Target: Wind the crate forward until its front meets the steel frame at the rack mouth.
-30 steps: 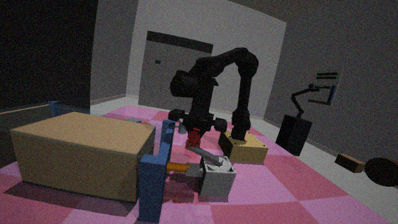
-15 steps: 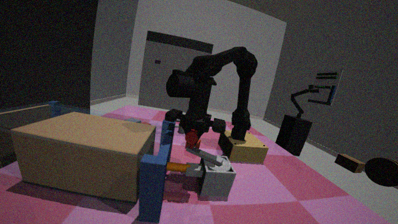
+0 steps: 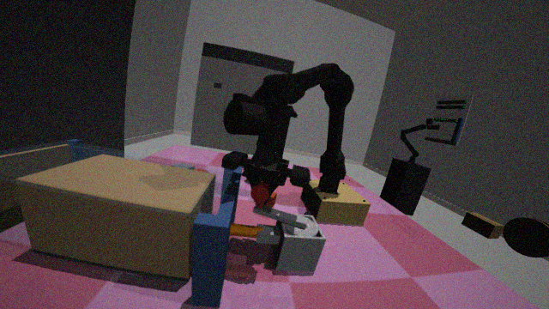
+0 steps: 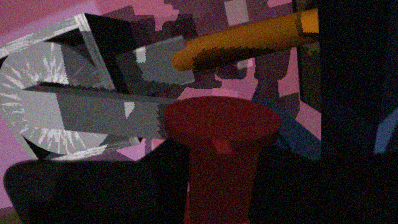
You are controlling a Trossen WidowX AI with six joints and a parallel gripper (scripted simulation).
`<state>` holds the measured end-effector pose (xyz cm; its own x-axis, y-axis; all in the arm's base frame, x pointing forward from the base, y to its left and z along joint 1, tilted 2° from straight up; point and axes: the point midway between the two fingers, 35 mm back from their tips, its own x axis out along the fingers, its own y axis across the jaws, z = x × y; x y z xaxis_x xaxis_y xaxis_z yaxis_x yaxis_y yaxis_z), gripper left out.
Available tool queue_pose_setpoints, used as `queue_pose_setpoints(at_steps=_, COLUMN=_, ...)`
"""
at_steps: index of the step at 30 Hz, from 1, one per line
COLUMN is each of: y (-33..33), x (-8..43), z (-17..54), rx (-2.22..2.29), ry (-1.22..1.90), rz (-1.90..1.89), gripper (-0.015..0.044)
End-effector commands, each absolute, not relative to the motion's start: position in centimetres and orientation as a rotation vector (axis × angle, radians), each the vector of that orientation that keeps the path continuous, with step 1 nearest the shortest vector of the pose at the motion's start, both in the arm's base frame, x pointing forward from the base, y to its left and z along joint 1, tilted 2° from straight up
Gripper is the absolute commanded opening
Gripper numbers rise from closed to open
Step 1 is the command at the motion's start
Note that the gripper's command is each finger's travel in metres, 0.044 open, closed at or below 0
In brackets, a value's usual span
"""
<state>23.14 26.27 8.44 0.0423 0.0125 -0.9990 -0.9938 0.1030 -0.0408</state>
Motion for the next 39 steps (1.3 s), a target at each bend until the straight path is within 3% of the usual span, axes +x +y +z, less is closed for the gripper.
queue_pose_setpoints(at_steps=1, y=27.8, x=23.1, z=8.5, rx=-1.129, ry=1.190, rz=1.129, gripper=0.0000)
queue_pose_setpoints(at_steps=39, y=32.2, x=22.1, z=8.7, rx=-1.126, ry=1.189, rz=1.131, gripper=0.0000)
